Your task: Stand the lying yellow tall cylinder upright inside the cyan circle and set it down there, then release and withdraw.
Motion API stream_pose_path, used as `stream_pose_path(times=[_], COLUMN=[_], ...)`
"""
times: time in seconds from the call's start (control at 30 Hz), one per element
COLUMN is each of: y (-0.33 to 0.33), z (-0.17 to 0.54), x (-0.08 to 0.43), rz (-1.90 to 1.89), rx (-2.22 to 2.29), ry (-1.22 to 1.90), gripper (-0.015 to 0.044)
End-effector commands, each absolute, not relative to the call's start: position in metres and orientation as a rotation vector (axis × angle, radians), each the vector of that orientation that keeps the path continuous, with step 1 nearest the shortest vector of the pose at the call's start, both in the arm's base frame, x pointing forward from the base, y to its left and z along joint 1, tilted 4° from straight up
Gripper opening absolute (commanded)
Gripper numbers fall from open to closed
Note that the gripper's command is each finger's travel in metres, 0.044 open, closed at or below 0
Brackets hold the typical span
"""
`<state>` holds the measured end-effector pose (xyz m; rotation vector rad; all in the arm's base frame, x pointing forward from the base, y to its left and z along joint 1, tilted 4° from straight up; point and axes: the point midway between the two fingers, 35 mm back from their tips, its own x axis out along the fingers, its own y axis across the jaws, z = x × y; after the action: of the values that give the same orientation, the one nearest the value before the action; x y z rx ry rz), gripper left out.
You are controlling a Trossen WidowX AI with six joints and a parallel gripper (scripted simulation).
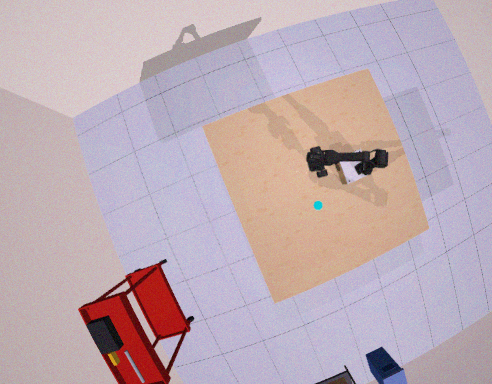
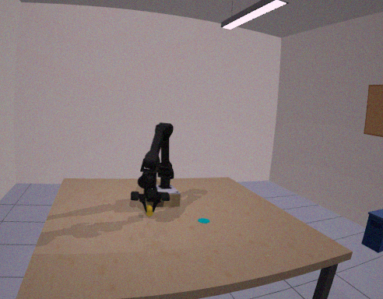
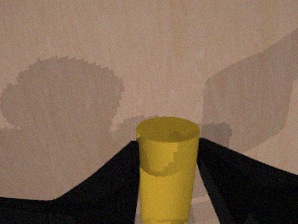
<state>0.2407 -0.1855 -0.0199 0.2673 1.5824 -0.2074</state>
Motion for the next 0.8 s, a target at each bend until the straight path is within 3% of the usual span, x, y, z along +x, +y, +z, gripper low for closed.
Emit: stream_pose_path(times=[0.0,0.77], y=[-0.188,-0.189], z=[-0.005,0.069], x=[0.243,0.242], rz=[-0.209,-0.209], rx=[0.260,0.260], ry=[1.577,1.577], gripper=[0.0105,0.0105])
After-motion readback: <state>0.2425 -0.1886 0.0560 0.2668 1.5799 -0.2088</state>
